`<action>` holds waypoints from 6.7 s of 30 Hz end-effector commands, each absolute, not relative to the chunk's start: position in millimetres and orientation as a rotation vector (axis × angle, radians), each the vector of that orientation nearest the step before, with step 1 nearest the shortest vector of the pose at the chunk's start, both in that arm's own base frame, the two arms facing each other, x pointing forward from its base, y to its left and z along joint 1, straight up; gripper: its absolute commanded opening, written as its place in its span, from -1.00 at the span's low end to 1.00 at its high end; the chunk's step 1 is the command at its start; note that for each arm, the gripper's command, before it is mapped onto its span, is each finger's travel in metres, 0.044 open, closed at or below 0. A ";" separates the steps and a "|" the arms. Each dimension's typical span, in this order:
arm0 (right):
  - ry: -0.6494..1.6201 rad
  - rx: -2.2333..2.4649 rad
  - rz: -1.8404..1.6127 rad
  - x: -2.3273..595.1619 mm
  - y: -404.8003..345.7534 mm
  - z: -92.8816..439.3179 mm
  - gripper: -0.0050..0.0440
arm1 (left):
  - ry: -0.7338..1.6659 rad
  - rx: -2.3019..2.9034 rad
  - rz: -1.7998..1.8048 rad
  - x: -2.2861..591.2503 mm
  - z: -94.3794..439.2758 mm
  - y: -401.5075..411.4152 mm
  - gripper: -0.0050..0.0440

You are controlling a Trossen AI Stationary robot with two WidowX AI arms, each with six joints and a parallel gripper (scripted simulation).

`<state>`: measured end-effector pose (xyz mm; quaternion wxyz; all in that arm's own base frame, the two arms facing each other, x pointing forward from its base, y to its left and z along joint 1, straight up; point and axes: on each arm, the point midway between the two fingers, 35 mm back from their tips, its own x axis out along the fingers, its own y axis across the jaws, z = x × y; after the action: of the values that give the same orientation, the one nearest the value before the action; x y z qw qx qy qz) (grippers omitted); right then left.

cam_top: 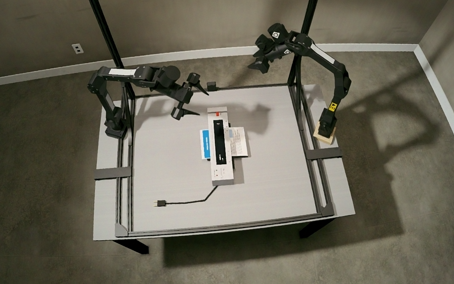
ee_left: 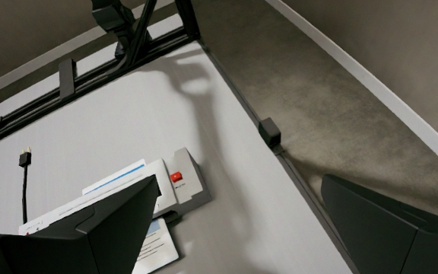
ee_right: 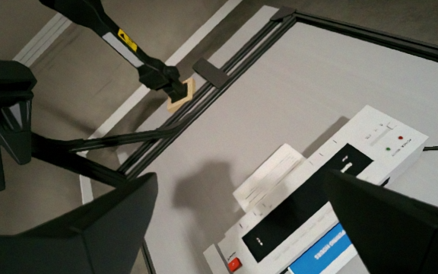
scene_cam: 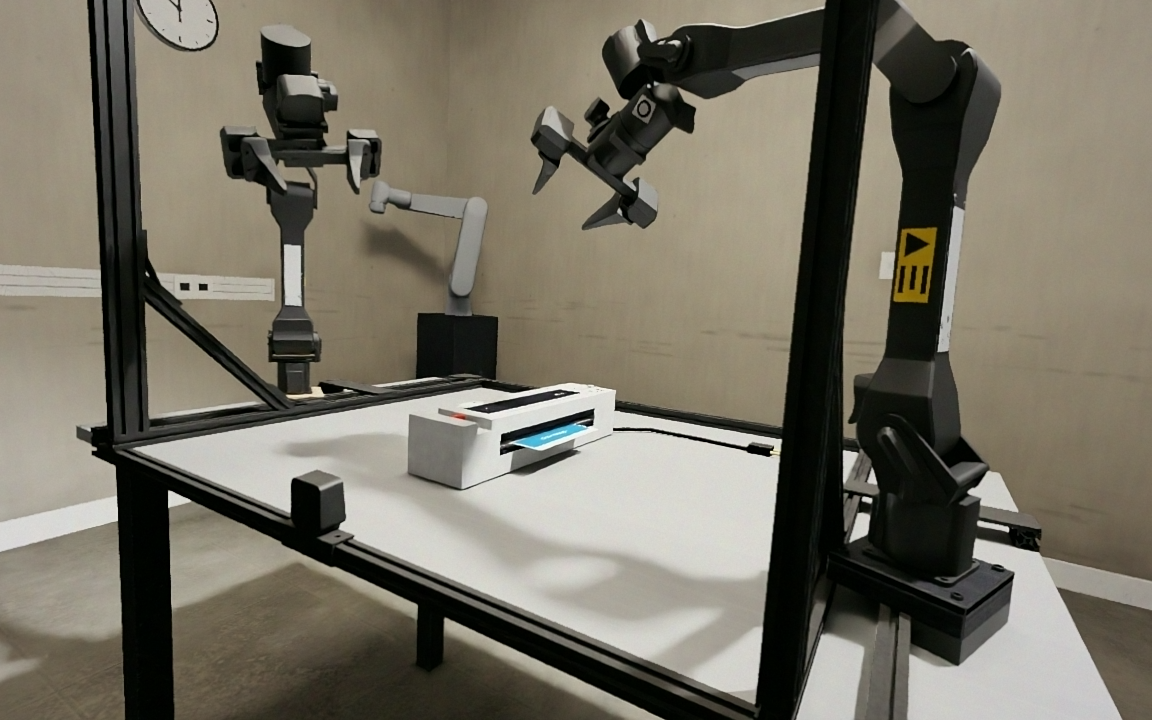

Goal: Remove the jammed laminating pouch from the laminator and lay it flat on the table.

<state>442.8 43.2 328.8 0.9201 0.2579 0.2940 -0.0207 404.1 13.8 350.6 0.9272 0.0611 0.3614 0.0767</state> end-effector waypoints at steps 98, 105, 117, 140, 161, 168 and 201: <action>1.509 0.014 -0.021 317.1 -81.1 169.7 1.00 | 0.953 1.254 -0.175 304.1 141.3 199.5 0.30; 1.509 0.014 -0.021 317.1 -81.1 169.7 1.00 | 0.967 1.238 -0.178 304.6 112.0 201.0 0.30; 1.509 0.014 -0.021 317.1 -81.1 169.7 1.00 | 0.954 1.253 -0.176 305.2 91.2 200.2 0.30; 1.509 0.014 -0.021 317.1 -81.1 169.7 1.00 | 0.954 1.253 -0.177 305.0 90.8 200.1 0.30; 1.509 0.014 -0.021 317.1 -81.1 169.7 1.00 | 0.954 1.253 -0.177 305.0 90.8 200.1 0.30; 1.509 0.014 -0.021 317.1 -81.1 169.7 1.00 | 0.954 1.253 -0.177 305.0 90.8 200.1 0.30; 1.509 0.014 -0.021 317.1 -81.1 169.7 1.00 | 0.954 1.253 -0.177 305.0 90.8 200.1 0.30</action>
<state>316.1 -80.8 161.4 0.7187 0.0091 0.6952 -0.0073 303.5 200.3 88.0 0.7021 0.5595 0.4331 -0.0804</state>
